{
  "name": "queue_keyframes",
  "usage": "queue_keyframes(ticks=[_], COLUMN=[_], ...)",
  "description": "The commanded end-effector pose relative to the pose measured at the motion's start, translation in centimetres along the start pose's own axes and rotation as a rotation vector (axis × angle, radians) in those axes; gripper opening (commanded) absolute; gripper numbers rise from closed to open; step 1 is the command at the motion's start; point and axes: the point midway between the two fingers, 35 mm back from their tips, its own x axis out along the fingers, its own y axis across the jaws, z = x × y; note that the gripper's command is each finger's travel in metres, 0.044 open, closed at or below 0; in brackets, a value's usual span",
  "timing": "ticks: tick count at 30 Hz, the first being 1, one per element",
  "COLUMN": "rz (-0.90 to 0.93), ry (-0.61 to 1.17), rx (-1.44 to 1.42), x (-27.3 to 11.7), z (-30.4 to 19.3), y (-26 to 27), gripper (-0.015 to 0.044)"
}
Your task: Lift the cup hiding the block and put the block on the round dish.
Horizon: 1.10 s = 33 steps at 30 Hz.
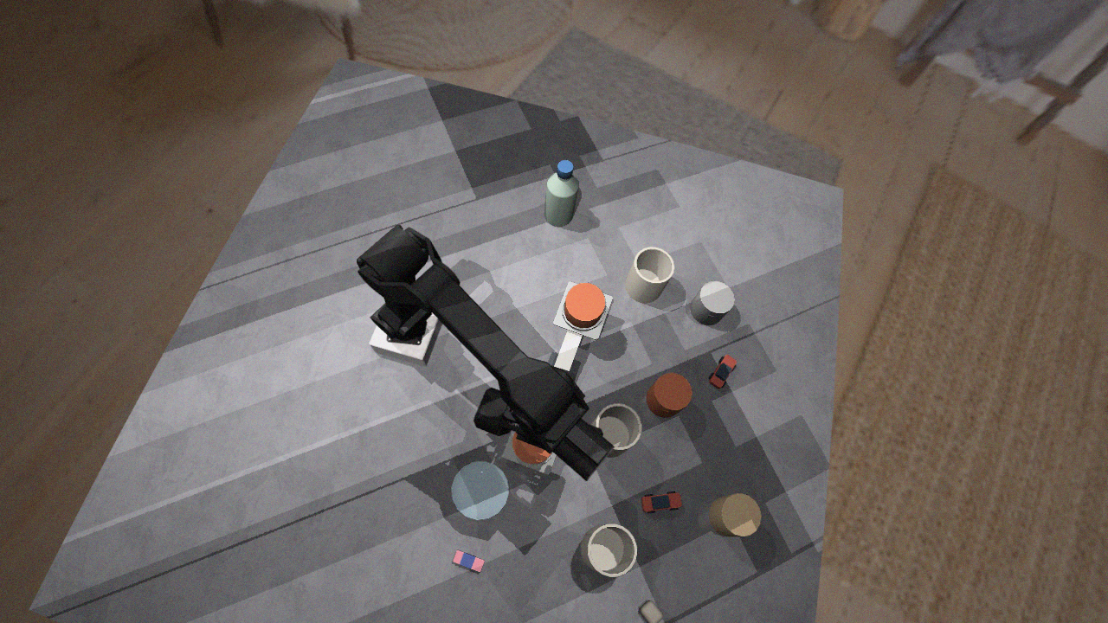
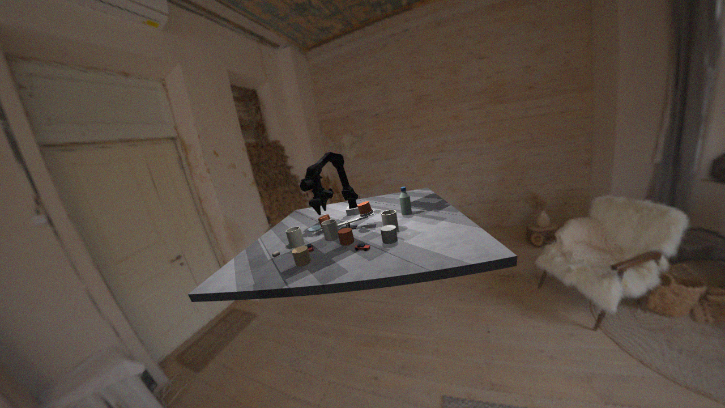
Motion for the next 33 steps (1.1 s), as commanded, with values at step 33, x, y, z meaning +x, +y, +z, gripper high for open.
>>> queue_keyframes(ticks=[33], rz=[0.013], ry=[-0.011], rx=[-0.006], x=[5.8], z=[0.2], y=[0.3], gripper=[0.0440])
